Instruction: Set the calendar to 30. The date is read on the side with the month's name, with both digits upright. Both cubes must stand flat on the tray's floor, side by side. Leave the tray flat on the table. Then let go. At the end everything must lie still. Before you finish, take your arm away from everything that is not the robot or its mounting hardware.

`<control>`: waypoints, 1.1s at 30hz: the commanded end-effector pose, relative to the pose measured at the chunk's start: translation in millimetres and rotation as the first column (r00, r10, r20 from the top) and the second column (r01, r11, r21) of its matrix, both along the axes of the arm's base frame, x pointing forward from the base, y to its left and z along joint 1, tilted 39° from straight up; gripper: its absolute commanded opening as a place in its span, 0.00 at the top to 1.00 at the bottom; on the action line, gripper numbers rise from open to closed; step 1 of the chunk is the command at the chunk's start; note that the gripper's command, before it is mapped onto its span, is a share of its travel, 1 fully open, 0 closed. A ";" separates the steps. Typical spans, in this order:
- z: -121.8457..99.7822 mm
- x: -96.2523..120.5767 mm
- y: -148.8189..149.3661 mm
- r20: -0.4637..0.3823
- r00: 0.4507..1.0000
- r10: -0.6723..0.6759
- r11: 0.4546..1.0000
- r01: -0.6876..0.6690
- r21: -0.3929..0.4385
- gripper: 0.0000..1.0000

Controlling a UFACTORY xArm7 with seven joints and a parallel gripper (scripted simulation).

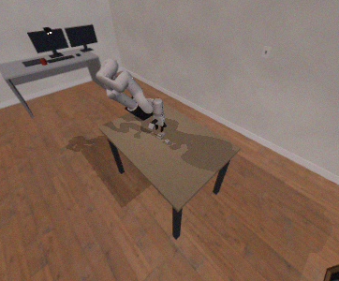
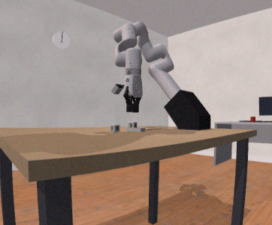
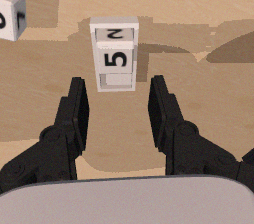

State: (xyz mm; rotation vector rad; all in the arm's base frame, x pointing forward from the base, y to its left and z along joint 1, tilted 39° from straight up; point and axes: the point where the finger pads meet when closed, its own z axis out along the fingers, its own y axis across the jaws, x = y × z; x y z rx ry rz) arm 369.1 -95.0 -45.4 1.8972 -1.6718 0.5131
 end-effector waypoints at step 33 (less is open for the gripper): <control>-29.8 -2.0 -23.1 0.002 1.000 0.002 1.000 -0.002 0.001 0.51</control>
